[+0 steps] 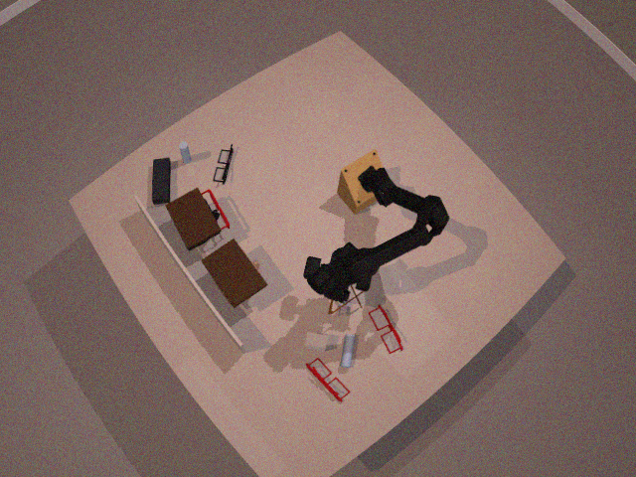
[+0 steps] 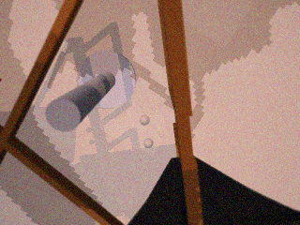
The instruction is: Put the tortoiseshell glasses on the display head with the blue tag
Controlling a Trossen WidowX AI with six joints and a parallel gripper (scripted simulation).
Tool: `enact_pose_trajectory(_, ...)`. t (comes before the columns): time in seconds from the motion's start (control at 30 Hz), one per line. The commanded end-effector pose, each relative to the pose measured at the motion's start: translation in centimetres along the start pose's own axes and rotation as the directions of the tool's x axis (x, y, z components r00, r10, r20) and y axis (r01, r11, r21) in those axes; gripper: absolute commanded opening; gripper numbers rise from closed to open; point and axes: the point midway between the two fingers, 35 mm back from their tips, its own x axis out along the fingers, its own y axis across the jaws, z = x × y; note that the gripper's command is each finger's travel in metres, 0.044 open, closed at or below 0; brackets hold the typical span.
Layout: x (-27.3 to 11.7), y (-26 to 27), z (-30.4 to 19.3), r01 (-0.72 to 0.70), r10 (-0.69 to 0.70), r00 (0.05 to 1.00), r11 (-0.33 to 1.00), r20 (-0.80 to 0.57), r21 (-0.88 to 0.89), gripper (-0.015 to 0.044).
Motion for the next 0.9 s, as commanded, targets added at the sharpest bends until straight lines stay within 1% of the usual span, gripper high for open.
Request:
enact_pose_trajectory(0.0,0.1,-0.4,-0.5,0.002,-0.002,1.0,1.0,-0.002,0.002,0.0)
enact_pose_trajectory(0.87,0.1,-1.7,-1.8,0.003,-0.003,1.0,1.0,-0.002,0.002,0.0)
